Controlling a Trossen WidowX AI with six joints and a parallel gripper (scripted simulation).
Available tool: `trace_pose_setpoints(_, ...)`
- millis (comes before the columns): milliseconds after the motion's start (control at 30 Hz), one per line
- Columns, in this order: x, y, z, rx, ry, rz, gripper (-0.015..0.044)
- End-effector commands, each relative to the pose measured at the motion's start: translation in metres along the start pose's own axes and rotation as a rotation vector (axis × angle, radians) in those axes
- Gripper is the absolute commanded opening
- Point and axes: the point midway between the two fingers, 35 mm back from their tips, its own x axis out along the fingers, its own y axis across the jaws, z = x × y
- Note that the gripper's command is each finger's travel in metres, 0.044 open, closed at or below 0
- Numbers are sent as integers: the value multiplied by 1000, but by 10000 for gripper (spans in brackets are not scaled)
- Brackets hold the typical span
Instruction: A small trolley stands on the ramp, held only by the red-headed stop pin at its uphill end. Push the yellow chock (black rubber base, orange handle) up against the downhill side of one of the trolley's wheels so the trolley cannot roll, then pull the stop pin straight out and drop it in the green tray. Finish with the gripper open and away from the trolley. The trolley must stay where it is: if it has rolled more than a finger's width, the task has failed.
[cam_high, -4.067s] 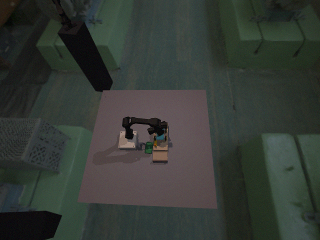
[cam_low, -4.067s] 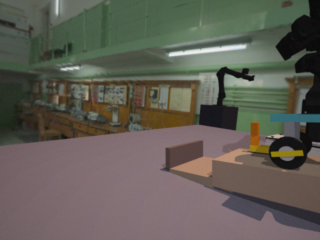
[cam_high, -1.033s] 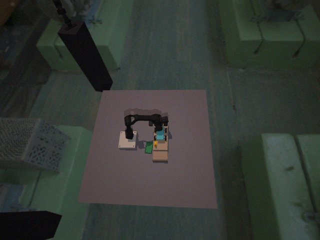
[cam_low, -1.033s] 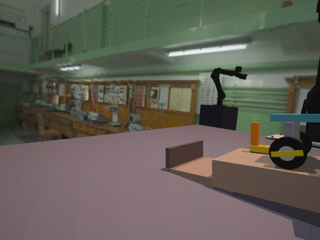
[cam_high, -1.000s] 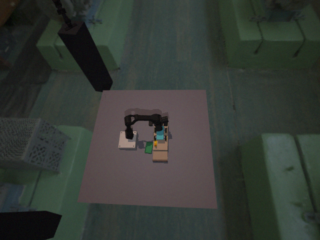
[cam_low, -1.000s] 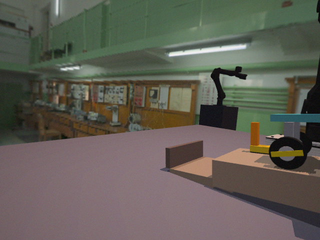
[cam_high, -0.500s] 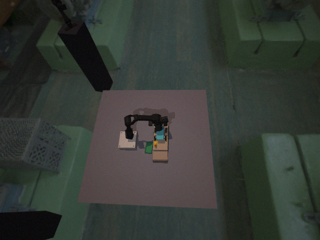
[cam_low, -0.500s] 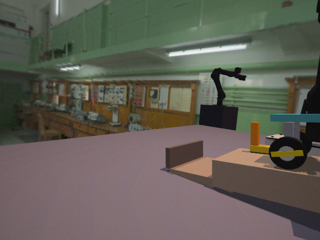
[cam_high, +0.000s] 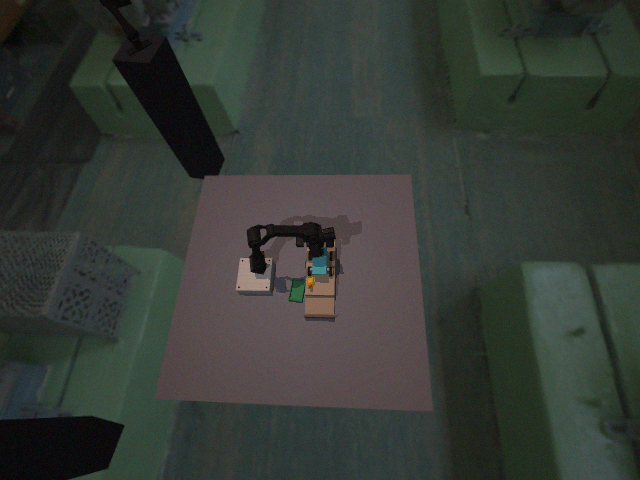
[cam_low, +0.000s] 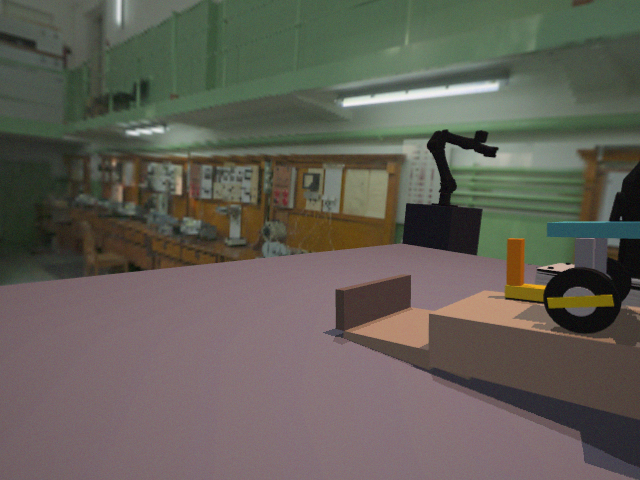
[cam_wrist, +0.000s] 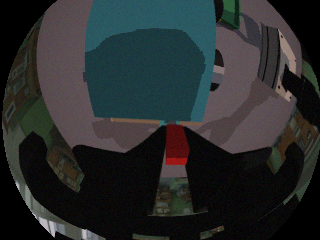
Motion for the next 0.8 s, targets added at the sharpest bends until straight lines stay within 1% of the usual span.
trace_pose_setpoints(0,-5,0,-1,-3,3,3,0)
trace_pose_setpoints(767,-17,0,-2,-3,3,3,0)
